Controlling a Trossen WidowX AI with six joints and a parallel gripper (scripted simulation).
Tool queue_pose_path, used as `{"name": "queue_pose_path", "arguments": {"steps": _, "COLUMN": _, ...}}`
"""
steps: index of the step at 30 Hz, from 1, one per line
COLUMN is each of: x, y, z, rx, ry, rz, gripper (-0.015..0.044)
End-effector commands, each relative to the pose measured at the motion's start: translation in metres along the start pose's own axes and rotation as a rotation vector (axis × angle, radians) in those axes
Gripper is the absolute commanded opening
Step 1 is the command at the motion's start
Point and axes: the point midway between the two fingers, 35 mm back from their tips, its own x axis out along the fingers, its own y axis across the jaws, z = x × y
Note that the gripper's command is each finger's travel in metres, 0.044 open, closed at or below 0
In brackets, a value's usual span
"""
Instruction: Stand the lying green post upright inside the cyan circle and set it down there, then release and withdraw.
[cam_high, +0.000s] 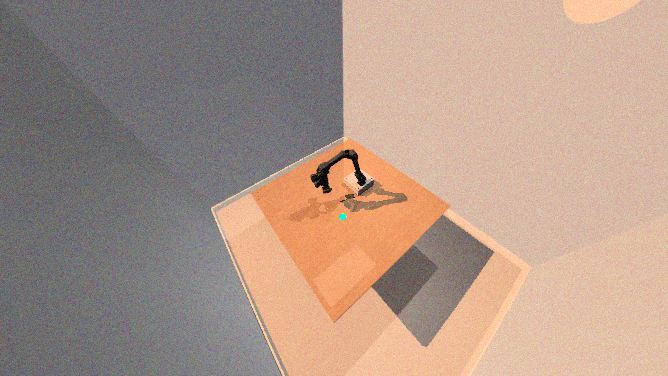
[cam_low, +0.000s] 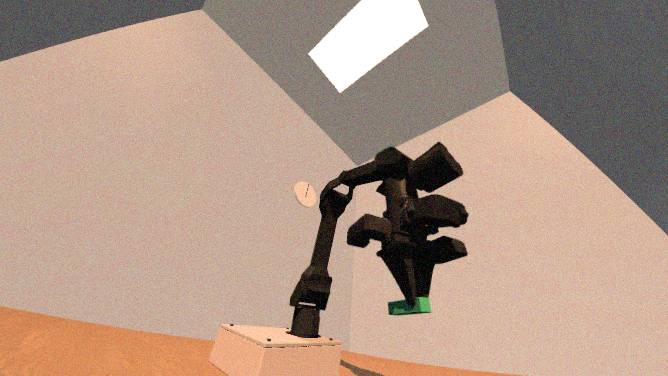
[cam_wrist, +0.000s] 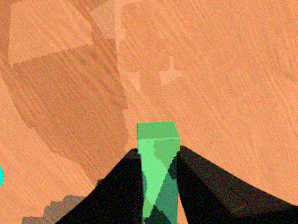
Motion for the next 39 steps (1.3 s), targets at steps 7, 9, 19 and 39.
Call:
{"name": "queue_pose_path", "arguments": {"steps": 7, "x": 0.0, "y": 0.023, "z": -0.003, "rx": -0.175, "ry": 0.006, "rz": -0.003, "gripper": 0.0023}}
{"name": "queue_pose_path", "arguments": {"steps": 9, "x": 0.0, "y": 0.028, "z": -0.004, "rx": -0.209, "ry": 0.007, "rz": -0.003, "gripper": 0.0023}}
{"name": "queue_pose_path", "arguments": {"steps": 19, "x": 0.0, "y": 0.052, "z": -0.009, "rx": -0.382, "ry": 0.008, "rz": -0.003, "gripper": 0.0023}}
{"name": "queue_pose_path", "arguments": {"steps": 39, "x": -0.002, "y": 0.099, "z": -0.024, "rx": -0.726, "ry": 0.01, "rz": -0.002, "gripper": 0.0023}}
